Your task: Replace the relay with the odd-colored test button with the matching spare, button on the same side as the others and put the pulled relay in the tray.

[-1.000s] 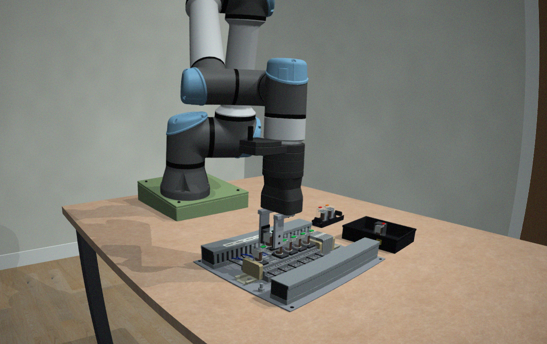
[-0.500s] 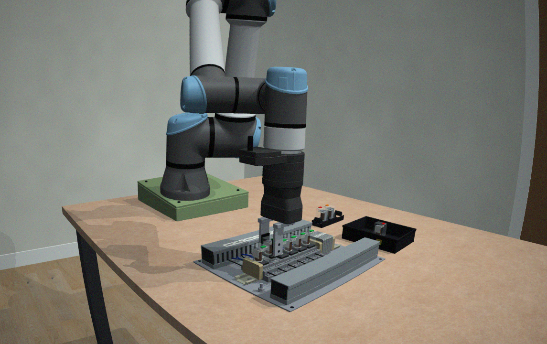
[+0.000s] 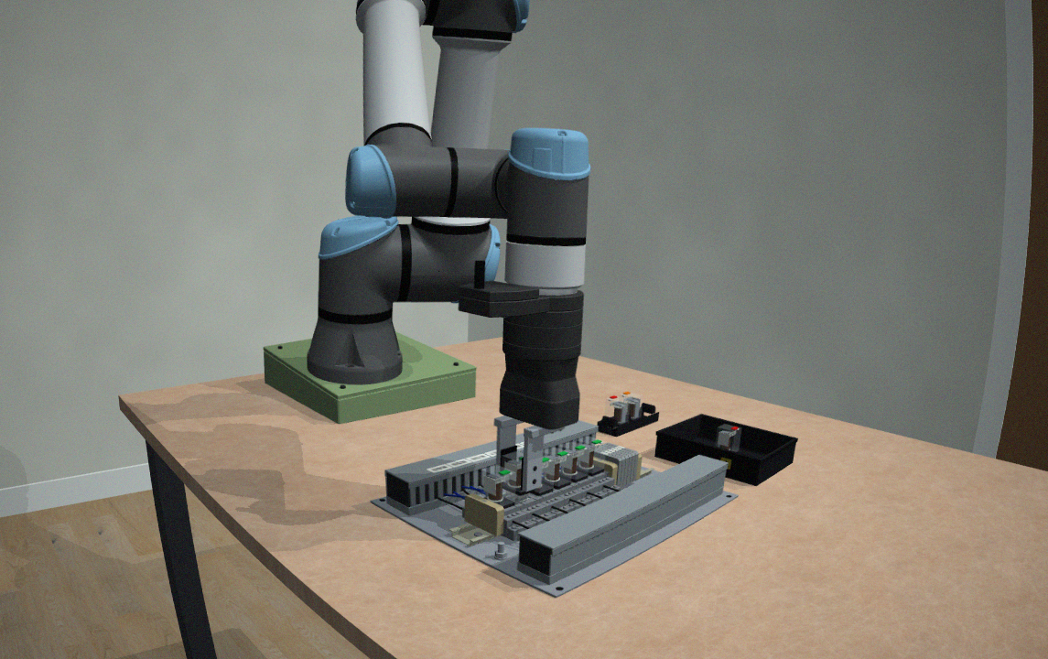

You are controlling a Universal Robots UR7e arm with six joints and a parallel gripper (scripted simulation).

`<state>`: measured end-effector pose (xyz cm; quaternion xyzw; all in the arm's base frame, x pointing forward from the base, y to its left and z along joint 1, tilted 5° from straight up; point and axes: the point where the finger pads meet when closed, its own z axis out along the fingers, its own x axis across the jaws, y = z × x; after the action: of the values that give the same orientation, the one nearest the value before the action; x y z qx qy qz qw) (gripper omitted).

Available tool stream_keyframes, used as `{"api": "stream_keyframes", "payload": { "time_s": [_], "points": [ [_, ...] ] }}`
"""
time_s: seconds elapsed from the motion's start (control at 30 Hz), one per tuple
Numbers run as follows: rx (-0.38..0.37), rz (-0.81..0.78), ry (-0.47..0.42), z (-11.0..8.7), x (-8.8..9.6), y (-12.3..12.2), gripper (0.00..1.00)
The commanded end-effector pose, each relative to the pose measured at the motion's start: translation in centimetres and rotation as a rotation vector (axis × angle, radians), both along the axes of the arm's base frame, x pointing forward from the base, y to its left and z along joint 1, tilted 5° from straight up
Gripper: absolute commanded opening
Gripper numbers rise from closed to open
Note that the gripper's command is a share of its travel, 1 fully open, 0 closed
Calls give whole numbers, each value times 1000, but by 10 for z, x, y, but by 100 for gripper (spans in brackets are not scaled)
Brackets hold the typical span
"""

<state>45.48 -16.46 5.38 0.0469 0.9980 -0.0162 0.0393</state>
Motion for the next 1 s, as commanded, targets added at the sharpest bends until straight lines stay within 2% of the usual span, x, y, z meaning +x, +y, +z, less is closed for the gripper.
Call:
{"api": "stream_keyframes", "payload": {
  "time_s": [0.0,0.97],
  "points": [
    [-1,0,-1,1,0,0,0],
    [-1,0,-1,3,0,0,0]
  ]
}}
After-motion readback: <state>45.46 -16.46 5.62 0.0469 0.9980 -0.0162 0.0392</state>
